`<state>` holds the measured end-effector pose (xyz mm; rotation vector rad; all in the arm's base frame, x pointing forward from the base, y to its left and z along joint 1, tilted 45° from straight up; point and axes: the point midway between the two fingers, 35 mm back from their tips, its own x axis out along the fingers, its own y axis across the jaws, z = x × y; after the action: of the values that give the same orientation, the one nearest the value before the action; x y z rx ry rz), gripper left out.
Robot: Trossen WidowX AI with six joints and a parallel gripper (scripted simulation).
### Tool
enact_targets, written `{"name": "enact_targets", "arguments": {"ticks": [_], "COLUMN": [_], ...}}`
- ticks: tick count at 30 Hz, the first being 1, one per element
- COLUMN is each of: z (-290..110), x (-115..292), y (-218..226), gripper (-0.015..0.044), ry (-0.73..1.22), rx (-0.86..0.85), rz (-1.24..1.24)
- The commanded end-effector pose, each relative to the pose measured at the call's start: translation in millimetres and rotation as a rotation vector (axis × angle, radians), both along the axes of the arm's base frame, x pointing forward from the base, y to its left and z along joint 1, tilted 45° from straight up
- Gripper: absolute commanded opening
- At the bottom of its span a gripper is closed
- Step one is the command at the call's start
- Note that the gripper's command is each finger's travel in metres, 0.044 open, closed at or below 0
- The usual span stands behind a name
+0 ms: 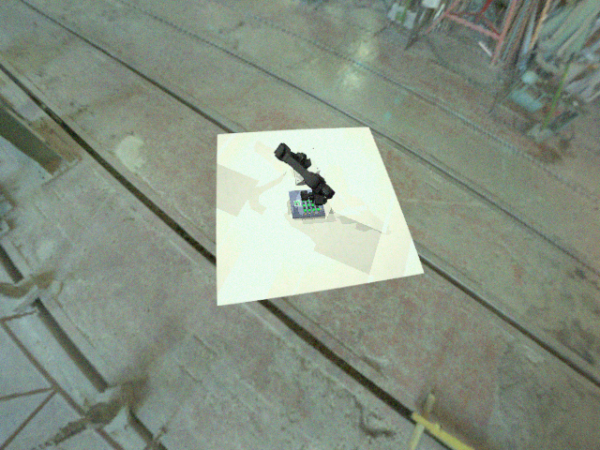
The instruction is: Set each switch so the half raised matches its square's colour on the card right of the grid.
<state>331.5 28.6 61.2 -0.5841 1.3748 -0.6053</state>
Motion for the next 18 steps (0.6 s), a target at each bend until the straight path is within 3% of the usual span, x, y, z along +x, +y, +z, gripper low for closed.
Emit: {"name": "enact_targets", "arguments": {"ticks": [1,6,18], "z": [-5,-29,-36], "x": [8,12,13], "y": [-3,-27,-34], "gripper": [0.0,0.0,0.0], "ry": [-0.012,0.006,0.006], "rx": [-0.005,-0.005,-0.006], "rz": [0.011,-0.007,-0.007]}}
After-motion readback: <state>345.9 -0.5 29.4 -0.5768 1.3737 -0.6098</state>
